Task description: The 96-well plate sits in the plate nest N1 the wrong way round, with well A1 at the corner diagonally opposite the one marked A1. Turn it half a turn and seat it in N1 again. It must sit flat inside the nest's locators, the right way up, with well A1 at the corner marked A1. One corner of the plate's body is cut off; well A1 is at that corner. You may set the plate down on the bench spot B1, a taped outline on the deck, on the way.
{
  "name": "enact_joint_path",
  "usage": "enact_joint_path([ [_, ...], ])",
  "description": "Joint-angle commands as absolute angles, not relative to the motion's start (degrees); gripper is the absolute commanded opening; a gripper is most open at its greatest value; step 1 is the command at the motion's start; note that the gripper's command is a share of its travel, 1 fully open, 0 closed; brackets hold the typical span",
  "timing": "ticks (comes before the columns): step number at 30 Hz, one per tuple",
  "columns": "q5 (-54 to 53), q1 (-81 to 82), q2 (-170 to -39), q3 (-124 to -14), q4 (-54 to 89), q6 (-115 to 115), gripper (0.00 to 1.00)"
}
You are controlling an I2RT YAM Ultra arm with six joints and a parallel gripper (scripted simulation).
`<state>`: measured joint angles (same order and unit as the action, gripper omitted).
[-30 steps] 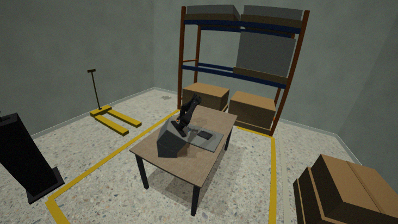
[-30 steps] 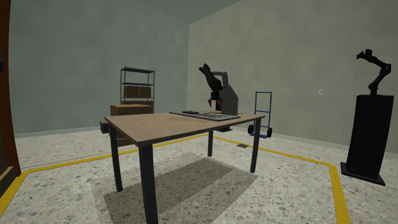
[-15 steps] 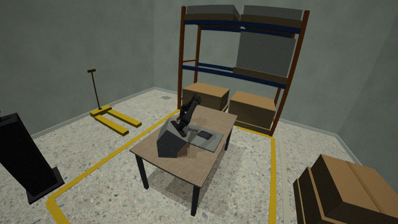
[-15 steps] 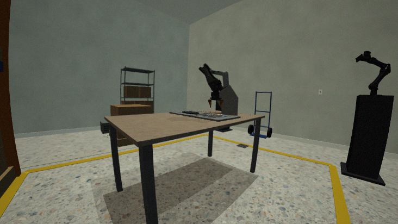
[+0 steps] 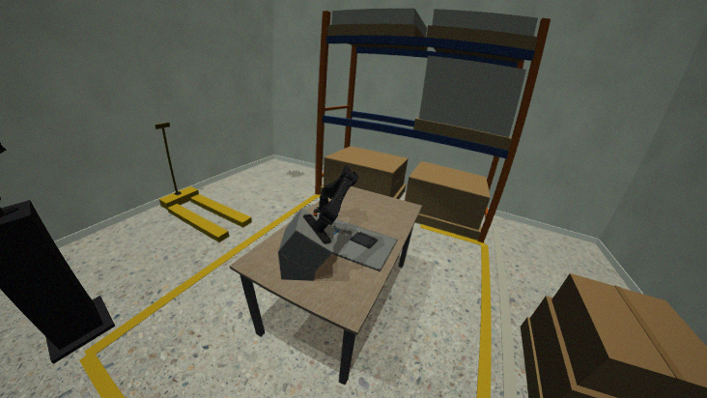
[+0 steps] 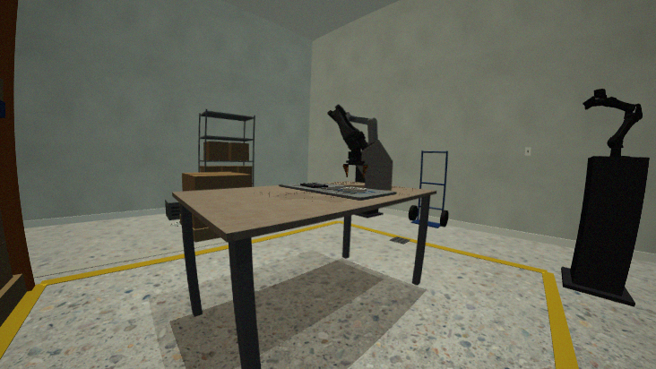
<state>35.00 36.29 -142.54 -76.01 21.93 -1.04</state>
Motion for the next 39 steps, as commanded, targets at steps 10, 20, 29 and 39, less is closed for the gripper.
enact_joint_path([
  [10, 35.03, 37.23, -142.08, -76.15, 21.93, -23.19, 1.00],
  [20, 35.03, 37.22, -142.08, -76.15, 21.93, -38.47, 1.00],
  [29, 35.02, 37.23, -142.08, -76.15, 21.94, -55.66, 1.00],
  [39, 35.02, 37.22, -142.08, -76.15, 21.94, -70.94, 1.00],
])
